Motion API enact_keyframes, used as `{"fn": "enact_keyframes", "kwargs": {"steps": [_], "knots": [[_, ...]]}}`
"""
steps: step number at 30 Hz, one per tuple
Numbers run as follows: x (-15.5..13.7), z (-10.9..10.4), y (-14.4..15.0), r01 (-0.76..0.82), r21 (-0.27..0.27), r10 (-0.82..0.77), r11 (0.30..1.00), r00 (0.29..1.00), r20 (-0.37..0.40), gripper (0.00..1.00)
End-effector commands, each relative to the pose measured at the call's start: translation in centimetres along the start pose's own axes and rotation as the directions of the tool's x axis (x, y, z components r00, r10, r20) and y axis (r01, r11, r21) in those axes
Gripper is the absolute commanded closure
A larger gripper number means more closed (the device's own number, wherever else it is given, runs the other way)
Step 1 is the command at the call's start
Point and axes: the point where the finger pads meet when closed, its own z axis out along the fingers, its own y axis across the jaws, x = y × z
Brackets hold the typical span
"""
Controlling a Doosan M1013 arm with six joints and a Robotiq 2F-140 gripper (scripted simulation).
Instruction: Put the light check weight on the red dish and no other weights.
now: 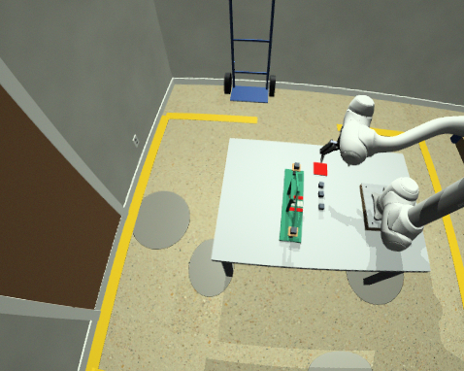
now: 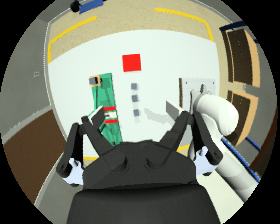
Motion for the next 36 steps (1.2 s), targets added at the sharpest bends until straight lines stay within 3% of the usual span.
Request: {"fn": "enact_keyframes", "kwargs": {"steps": [1,21,36], "knots": [[0.0,0.0,0.0,0.000,0.000,0.000,1.000,1.000,0.000,0.00],[0.3,0.0,0.0,0.000,0.000,0.000,1.000,1.000,0.000,0.00],[5.3,0.0,0.0,0.000,0.000,0.000,1.000,1.000,0.000,0.00]]}}
